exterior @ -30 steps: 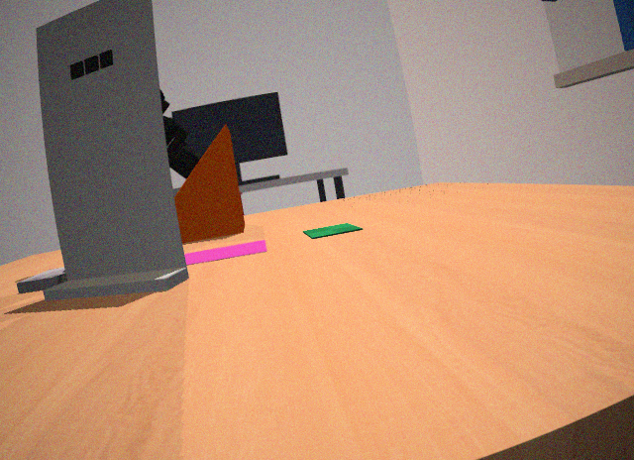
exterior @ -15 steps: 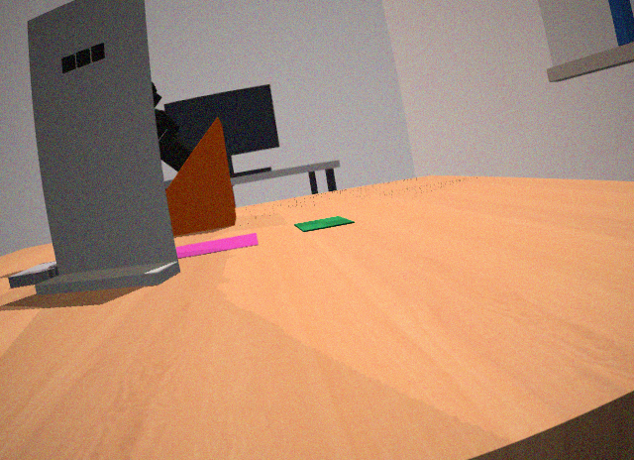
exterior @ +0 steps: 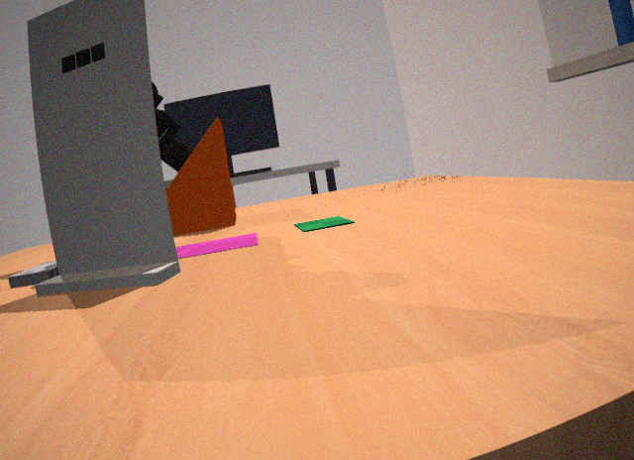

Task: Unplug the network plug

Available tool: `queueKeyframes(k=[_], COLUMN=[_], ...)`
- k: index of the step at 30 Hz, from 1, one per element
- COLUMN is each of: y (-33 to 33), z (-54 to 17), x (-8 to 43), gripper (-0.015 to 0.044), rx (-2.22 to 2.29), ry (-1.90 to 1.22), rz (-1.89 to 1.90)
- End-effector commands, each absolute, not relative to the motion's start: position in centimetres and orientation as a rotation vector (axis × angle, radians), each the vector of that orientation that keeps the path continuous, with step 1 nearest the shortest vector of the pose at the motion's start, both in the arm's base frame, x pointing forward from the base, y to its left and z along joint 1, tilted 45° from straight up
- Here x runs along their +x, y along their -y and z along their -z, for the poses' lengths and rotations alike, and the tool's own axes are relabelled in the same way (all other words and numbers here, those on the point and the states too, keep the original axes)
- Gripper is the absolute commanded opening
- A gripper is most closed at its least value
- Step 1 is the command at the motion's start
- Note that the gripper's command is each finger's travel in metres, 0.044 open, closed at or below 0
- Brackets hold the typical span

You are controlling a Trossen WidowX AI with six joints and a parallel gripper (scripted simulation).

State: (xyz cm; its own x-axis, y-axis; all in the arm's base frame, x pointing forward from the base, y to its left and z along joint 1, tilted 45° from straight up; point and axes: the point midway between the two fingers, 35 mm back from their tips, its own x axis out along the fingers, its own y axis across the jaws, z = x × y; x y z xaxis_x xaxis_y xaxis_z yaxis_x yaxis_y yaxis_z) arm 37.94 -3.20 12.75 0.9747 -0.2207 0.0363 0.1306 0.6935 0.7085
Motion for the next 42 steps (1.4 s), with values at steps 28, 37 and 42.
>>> queueKeyframes(k=[28, 37, 42], y=[2.1, 1.7, 1.5], z=[-12.1, -11.8, -11.6], x=[36.0, 35.4, 35.2], gripper=[0.0000, 0.0000, 0.0000], rx=[0.787, 0.789, 0.789], ry=[0.105, 0.094, 0.089], rz=[0.203, 0.207, 0.210])
